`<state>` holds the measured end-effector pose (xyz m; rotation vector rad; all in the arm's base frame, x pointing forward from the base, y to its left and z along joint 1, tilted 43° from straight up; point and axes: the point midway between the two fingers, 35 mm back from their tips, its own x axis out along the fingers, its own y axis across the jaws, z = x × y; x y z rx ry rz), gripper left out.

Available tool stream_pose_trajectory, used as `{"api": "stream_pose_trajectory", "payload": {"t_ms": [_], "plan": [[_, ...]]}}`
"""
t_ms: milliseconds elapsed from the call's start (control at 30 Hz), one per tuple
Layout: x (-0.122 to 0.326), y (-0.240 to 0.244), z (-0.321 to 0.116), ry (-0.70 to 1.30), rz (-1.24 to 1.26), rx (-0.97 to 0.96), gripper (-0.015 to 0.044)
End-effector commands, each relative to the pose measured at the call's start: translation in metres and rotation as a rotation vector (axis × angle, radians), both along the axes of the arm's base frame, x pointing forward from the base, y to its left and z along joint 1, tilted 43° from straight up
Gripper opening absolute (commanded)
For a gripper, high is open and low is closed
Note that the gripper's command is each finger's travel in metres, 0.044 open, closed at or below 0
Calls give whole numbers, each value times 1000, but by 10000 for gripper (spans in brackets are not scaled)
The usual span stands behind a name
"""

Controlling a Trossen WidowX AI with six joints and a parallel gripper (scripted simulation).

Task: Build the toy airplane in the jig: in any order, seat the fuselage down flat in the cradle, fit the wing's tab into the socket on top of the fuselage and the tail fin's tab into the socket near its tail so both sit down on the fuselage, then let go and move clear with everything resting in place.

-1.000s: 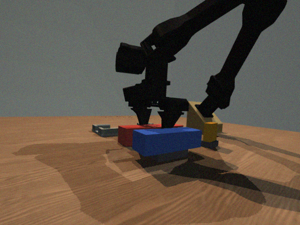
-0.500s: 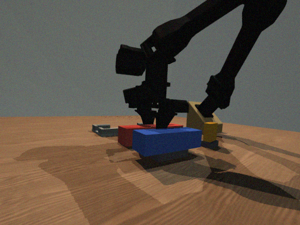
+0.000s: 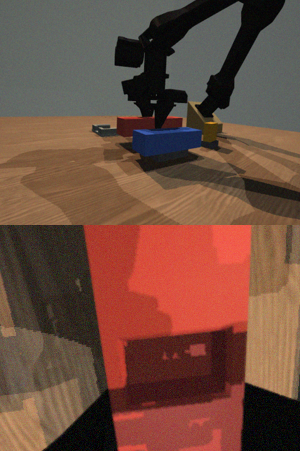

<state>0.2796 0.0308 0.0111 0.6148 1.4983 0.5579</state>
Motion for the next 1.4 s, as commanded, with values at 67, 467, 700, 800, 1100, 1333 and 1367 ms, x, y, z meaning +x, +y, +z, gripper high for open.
{"api": "stream_pose_trajectory", "payload": {"t_ms": [67, 467, 700, 800, 1100, 1333, 1367], "plan": [[4, -16, 15, -7, 1, -8, 0], [3, -42, 42, -6, 1, -10, 0], [1, -56, 59, -6, 1, -8, 0], [-1, -62, 66, -6, 2, -7, 0], [-4, -73, 80, -5, 3, -3, 0], [0, -82, 61, -8, 5, -4, 0], [0, -83, 58, -9, 6, -5, 0]]}}
